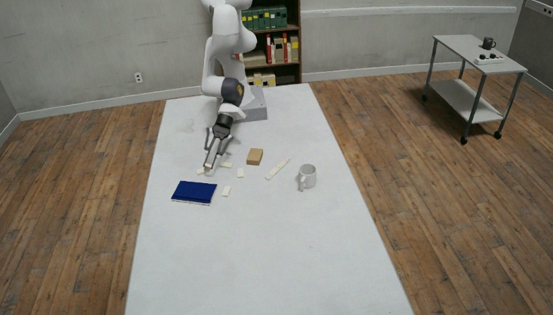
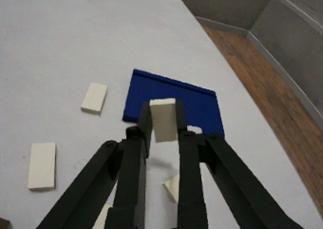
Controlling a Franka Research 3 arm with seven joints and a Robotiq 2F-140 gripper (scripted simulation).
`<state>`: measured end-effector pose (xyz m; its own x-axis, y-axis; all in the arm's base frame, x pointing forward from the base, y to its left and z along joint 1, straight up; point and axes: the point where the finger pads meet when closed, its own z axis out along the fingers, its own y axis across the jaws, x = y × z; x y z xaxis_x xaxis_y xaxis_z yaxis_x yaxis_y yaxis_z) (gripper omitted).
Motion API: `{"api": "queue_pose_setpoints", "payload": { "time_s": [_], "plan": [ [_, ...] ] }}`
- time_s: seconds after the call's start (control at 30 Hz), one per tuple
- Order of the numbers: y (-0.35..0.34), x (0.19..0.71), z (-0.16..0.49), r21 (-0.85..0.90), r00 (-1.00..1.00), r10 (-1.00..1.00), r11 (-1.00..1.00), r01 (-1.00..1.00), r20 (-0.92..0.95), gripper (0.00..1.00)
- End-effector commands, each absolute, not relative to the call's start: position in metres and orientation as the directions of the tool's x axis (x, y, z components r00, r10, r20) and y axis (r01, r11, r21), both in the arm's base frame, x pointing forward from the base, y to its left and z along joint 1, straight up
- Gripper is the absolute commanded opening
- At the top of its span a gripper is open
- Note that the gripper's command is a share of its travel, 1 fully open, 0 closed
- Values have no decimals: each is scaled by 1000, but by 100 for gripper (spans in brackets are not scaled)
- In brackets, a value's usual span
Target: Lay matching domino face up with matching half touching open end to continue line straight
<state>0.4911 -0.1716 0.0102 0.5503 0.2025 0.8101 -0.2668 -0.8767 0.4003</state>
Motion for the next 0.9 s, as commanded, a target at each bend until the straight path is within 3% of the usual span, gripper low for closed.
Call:
{"api": "queue_pose_setpoints", "payload": {
  "time_s": [0.0,0.5,0.87],
  "plan": [
    [-177,503,14,186,349,65,-928,-324,935,23],
    [-177,503,-23,-1,169,-60,-943,-334,984,23],
    [-177,503,-35,-3,167,-62,-943,-333,984,23]
  ]
}}
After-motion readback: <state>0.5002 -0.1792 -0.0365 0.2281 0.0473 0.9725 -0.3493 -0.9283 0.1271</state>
